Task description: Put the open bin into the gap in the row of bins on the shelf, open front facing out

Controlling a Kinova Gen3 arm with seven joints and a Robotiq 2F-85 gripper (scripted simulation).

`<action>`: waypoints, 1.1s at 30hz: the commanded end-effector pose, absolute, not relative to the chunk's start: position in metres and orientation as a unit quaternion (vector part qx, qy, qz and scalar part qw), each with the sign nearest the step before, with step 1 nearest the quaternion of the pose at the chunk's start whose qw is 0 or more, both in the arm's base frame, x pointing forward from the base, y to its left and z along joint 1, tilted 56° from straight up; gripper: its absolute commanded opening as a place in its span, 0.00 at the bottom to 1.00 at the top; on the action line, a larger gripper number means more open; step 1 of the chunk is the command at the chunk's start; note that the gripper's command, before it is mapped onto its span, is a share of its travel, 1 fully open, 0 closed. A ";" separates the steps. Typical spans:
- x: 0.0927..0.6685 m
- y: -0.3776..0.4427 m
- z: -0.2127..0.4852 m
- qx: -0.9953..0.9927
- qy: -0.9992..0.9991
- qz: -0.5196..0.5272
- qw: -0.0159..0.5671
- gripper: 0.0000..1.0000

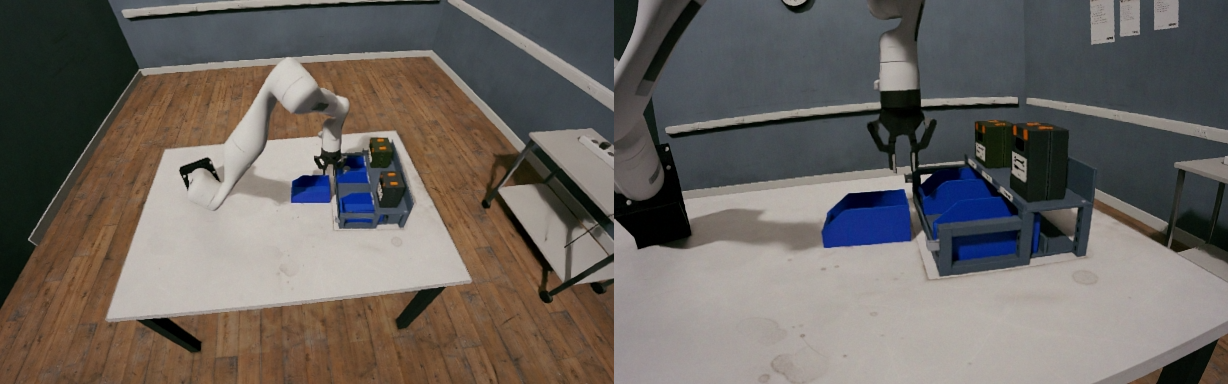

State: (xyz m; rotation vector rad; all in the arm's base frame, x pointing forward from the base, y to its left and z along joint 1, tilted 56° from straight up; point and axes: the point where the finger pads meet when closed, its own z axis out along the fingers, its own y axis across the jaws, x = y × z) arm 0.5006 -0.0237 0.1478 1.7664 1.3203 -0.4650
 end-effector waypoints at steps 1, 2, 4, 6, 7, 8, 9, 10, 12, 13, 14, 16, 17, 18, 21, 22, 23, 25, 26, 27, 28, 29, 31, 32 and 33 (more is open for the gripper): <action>0.501 -0.023 0.148 0.708 0.530 -0.186 0.430 0.39; 0.501 -0.024 0.147 0.708 0.530 -0.186 0.430 0.39; 0.502 -0.028 0.145 0.708 0.530 -0.186 0.430 0.39; 0.503 -0.031 0.143 0.708 0.530 -0.186 0.430 0.39; 0.503 -0.031 0.143 0.708 0.530 -0.186 0.430 0.39; 0.503 -0.031 0.143 0.708 0.530 -0.186 0.430 0.39; 0.503 -0.031 0.143 0.708 0.530 -0.186 0.430 0.39; 0.503 -0.031 0.143 0.708 0.530 -0.186 0.430 0.39; 0.503 -0.031 0.143 0.708 0.530 -0.186 0.430 0.39; 0.503 -0.031 0.143 0.708 0.530 -0.186 0.430 0.39; 0.503 -0.031 0.143 0.708 0.530 -0.186 0.430 0.39; 0.503 -0.031 0.143 0.708 0.530 -0.186 0.430 0.39; 0.503 -0.031 0.143 0.708 0.530 -0.186 0.430 0.39; 0.503 -0.031 0.143 0.708 0.530 -0.186 0.430 0.39; 0.504 -0.036 0.139 0.708 0.530 -0.185 0.430 0.39; 0.505 -0.037 0.138 0.708 0.530 -0.186 0.430 0.39; 0.505 -0.039 0.137 0.708 0.530 -0.186 0.430 0.39; 0.505 -0.039 0.137 0.708 0.530 -0.186 0.430 0.39; 0.505 -0.039 0.137 0.708 0.530 -0.186 0.430 0.39; 0.505 -0.039 0.137 0.708 0.530 -0.186 0.430 0.39; 0.505 -0.039 0.137 0.708 0.530 -0.186 0.430 0.39; 0.505 -0.039 0.137 0.708 0.530 -0.186 0.430 0.39; 0.505 -0.039 0.137 0.708 0.530 -0.186 0.430 0.39; 0.505 -0.039 0.137 0.708 0.530 -0.186 0.430 0.39; 0.505 -0.039 0.137 0.708 0.530 -0.186 0.430 0.39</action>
